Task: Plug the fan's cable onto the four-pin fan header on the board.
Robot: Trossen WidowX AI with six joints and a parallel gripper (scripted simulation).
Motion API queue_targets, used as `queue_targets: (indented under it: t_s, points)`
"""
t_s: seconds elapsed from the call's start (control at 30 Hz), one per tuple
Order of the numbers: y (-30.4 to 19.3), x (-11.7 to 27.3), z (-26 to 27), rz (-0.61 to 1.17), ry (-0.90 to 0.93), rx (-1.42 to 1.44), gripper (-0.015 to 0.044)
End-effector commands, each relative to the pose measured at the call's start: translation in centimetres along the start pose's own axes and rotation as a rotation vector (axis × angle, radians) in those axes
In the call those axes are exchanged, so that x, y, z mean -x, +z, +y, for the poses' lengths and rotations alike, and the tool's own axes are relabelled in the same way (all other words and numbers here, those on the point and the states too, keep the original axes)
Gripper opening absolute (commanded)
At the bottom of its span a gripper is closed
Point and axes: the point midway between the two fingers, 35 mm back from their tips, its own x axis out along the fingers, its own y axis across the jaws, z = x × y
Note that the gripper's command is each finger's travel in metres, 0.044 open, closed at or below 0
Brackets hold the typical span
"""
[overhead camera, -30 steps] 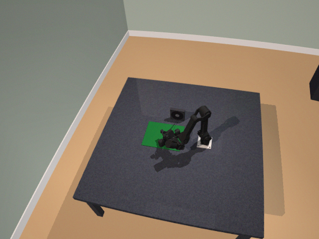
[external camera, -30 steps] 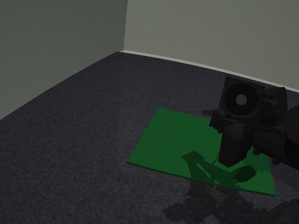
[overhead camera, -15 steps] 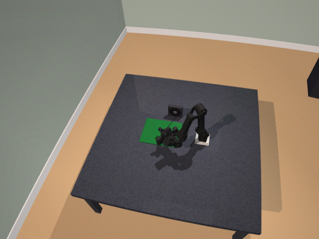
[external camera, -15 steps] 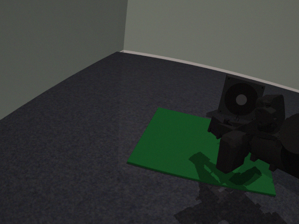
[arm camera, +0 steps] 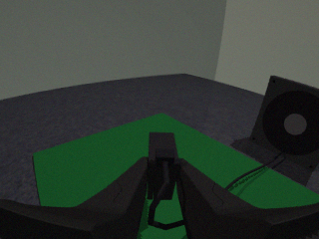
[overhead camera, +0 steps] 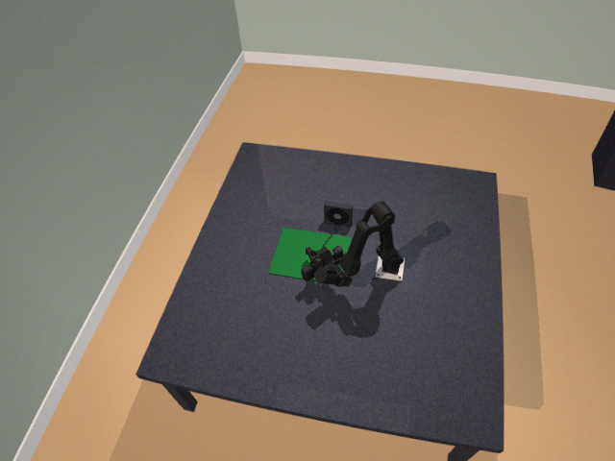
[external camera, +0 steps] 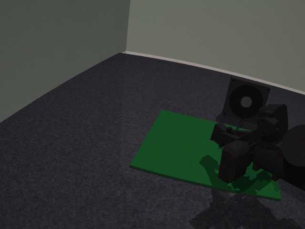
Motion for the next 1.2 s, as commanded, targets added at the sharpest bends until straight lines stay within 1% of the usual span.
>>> queue_targets:
  t_s: [0.0,1.17]
  points:
    - [-0.4,-0.1,-0.1,-0.002,-0.003,0.005,0.0]
    - [-3.5,-0.7,-0.1,-0.002,-0.003,0.006,0.0]
